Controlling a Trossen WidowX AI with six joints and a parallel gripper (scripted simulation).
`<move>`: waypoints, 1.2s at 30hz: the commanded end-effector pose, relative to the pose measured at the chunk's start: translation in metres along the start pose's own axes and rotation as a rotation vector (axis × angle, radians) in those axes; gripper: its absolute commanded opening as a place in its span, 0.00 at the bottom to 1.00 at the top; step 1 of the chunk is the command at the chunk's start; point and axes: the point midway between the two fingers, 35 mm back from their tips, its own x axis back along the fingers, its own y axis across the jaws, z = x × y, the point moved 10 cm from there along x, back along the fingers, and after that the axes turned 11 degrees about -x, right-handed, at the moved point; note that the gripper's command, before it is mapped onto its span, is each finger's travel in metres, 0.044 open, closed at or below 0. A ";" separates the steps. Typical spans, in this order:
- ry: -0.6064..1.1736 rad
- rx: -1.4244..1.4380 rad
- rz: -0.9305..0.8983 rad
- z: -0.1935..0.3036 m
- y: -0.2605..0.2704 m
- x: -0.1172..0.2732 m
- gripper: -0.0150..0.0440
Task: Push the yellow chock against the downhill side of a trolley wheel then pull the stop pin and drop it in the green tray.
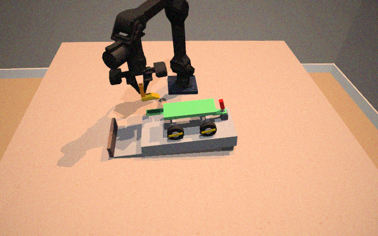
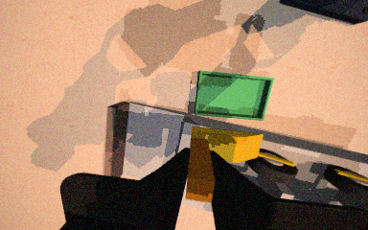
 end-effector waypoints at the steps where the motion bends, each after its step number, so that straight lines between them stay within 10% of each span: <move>1: -0.003 -0.106 0.015 0.001 0.002 -0.001 0.25; 36: 0.001 -0.119 0.016 0.032 0.004 -0.039 0.25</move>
